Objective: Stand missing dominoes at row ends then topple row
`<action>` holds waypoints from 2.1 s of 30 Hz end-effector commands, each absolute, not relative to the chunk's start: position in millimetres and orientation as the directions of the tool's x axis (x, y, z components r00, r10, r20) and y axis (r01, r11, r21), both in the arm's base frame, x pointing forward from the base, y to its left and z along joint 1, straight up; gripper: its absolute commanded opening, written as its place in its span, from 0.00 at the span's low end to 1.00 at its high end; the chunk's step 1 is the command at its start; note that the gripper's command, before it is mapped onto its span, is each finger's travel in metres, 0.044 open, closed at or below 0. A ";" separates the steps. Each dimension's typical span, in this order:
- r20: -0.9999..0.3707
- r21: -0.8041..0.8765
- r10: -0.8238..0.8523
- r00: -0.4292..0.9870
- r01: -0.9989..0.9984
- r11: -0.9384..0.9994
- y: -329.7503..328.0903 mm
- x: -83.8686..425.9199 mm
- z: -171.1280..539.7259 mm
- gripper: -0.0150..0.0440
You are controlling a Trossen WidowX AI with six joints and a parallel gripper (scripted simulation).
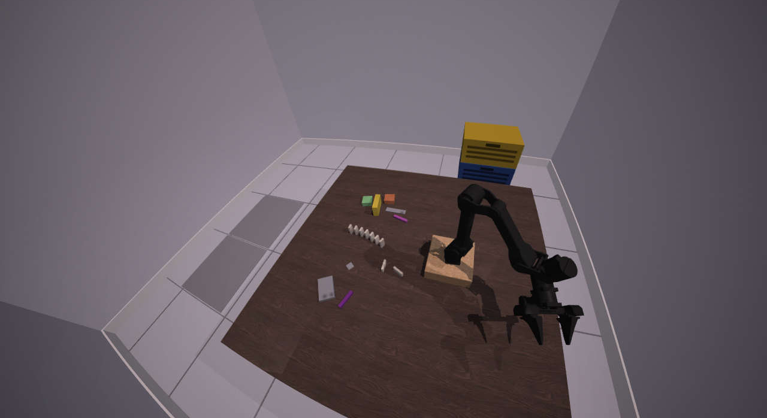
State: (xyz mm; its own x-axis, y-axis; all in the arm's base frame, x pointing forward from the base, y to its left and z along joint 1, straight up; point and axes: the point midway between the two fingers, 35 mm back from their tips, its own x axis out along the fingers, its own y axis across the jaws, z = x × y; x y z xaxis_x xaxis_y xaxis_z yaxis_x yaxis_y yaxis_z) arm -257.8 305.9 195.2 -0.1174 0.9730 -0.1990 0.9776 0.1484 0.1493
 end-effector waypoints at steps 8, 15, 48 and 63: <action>-0.305 -0.280 0.946 0.112 0.939 -0.201 366.8 -166.4 177.7 1.00; -0.454 -0.516 0.830 0.325 0.664 -0.542 385.8 -66.5 142.4 1.00; -0.896 -0.132 0.069 0.439 -0.410 0.902 224.4 267.9 74.4 1.00; -0.990 0.102 -0.034 0.140 0.848 0.521 96.7 303.2 62.5 1.00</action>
State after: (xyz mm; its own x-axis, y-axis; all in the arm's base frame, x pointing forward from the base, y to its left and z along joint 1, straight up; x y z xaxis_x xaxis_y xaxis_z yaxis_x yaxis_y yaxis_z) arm 295.5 157.2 68.1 0.3054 -0.0222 -0.9520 0.2919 0.9538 0.0715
